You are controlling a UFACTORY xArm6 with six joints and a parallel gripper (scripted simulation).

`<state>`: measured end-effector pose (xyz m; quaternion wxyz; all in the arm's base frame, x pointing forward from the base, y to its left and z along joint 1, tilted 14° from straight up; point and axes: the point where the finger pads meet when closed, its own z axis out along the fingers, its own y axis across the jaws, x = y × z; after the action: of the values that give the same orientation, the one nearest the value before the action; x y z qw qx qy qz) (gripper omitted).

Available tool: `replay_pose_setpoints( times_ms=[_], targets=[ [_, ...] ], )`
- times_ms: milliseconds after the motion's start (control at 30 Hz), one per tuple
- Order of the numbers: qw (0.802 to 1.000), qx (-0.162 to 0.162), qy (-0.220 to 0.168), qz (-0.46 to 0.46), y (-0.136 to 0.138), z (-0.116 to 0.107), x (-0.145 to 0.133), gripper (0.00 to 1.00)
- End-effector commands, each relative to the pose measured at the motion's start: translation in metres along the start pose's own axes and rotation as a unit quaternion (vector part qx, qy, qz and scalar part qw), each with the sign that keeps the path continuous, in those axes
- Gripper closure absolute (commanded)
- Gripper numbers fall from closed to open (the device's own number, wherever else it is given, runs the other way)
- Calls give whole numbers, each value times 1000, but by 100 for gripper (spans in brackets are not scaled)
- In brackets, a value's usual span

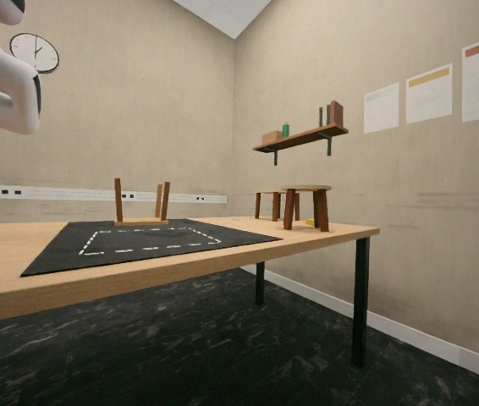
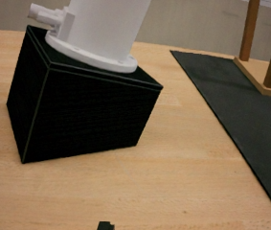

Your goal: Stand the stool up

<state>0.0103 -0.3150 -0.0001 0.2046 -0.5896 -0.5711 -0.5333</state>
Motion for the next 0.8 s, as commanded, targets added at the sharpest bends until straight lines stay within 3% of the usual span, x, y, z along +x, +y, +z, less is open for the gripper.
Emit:
replay_pose_setpoints(
  times_ms=[0,767],
  targets=[
    [1000,0,-2,0,0,-2,0,0],
    [1000,6,-3,-3,2,-2,0,0]
  ],
)
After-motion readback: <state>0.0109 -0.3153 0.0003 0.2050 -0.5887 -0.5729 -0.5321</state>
